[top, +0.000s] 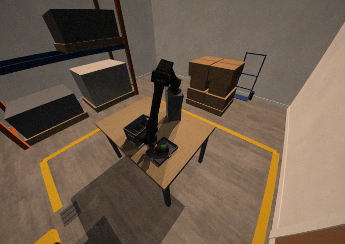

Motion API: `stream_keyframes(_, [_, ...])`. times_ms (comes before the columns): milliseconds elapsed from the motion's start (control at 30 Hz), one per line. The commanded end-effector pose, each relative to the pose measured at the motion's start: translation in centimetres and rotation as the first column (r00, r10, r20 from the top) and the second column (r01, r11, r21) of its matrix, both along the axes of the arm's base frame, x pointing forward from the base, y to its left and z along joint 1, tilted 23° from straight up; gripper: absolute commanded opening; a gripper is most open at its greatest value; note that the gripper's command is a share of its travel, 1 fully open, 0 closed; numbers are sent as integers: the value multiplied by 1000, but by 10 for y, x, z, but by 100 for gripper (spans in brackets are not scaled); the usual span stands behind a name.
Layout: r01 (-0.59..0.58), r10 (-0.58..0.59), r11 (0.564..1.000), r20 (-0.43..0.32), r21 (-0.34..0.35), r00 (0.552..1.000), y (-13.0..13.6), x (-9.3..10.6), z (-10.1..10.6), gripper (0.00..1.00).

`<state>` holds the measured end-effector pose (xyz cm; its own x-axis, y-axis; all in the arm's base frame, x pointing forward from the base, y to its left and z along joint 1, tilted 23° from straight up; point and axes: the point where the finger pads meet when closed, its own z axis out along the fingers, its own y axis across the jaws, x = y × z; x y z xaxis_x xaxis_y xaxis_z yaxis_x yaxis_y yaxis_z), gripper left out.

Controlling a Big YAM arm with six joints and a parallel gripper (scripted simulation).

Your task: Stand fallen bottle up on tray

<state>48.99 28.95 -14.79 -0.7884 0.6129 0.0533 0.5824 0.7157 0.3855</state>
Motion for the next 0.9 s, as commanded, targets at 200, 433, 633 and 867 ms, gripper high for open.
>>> stream_keyframes(200, [-8, 8, 1000, 3, 3, 1000, 12, 0, -7, 61])
stream_keyframes(433, [-8, 8, 1000, 3, 3, 1000, 12, 0, -7, 61])
stream_keyframes(633, [-8, 8, 1000, 3, 3, 1000, 12, 0, -7, 61])
stream_keyframes(867, [-8, 8, 1000, 3, 3, 1000, 12, 0, -7, 61])
